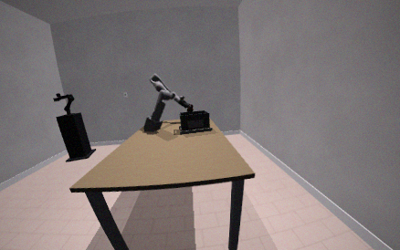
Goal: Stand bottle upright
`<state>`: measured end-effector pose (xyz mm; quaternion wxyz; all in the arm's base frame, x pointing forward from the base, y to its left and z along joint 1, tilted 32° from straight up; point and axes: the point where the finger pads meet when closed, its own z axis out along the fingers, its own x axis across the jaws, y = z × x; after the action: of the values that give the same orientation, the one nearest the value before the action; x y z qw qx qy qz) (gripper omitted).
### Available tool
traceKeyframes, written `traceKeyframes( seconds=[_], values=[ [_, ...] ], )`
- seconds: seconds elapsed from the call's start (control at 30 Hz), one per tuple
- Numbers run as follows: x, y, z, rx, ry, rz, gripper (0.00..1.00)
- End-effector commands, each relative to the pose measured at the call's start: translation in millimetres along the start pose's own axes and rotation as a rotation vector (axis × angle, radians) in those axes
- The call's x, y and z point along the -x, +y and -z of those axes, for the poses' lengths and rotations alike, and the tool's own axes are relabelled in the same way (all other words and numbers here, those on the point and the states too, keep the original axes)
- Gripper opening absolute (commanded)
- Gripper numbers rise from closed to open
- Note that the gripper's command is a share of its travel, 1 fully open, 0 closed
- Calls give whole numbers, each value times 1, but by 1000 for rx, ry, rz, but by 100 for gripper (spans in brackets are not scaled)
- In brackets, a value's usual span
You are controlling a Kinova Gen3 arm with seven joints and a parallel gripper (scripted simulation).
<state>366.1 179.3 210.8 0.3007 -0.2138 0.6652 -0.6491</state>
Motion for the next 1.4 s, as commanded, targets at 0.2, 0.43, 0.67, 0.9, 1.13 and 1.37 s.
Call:
traceKeyframes(
  seconds=[0.2, 0.43, 0.67, 0.9, 1.13, 1.37],
  values=[
    [0, -1, 0, 0, -1, -1, 0],
    [0, -1, 0, 0, -1, -1, 0],
    [0, -1, 0, 0, -1, -1, 0],
    [0, -1, 0, 0, -1, -1, 0],
    [0, -1, 0, -5, 0, -1, 0],
    [0, -1, 0, -21, 0, -1, 0]
  ],
)
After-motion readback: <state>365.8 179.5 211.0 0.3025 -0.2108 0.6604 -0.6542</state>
